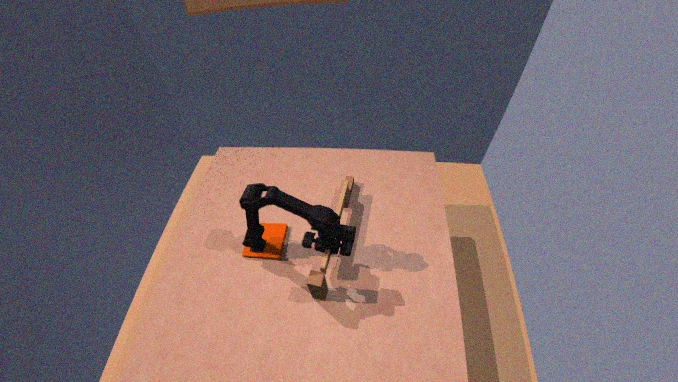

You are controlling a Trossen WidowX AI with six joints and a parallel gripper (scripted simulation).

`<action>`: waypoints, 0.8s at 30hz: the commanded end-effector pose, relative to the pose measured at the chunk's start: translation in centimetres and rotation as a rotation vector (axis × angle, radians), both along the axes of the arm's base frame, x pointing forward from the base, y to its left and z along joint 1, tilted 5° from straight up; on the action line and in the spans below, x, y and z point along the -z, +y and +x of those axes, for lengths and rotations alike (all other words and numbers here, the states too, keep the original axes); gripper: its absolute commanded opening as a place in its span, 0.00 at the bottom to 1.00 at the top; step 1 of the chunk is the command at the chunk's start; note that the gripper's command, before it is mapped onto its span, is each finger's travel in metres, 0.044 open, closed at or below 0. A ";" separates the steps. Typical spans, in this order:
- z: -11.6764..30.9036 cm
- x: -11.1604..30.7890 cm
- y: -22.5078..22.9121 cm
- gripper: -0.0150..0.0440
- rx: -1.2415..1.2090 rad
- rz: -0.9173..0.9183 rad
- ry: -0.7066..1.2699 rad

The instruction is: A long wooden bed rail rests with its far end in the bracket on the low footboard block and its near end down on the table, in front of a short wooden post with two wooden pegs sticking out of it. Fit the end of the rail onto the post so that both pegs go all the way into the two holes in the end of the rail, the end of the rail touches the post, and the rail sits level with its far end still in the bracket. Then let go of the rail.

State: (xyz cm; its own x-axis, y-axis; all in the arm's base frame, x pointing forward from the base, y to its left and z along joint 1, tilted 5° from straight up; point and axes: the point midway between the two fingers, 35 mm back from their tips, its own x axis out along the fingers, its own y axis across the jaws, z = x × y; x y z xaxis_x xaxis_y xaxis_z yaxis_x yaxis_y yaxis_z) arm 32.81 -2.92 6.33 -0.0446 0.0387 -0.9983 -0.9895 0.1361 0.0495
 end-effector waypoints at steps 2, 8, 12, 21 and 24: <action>0.1 -0.1 -0.3 0.25 -0.001 -0.001 -0.008; 0.1 0.0 -0.5 0.25 -0.001 -0.001 -0.008; 0.1 0.1 -0.6 0.25 -0.001 -0.001 -0.008; 0.0 0.2 -0.8 0.25 -0.001 -0.002 -0.008; 0.0 0.2 -0.9 0.25 -0.001 -0.002 -0.008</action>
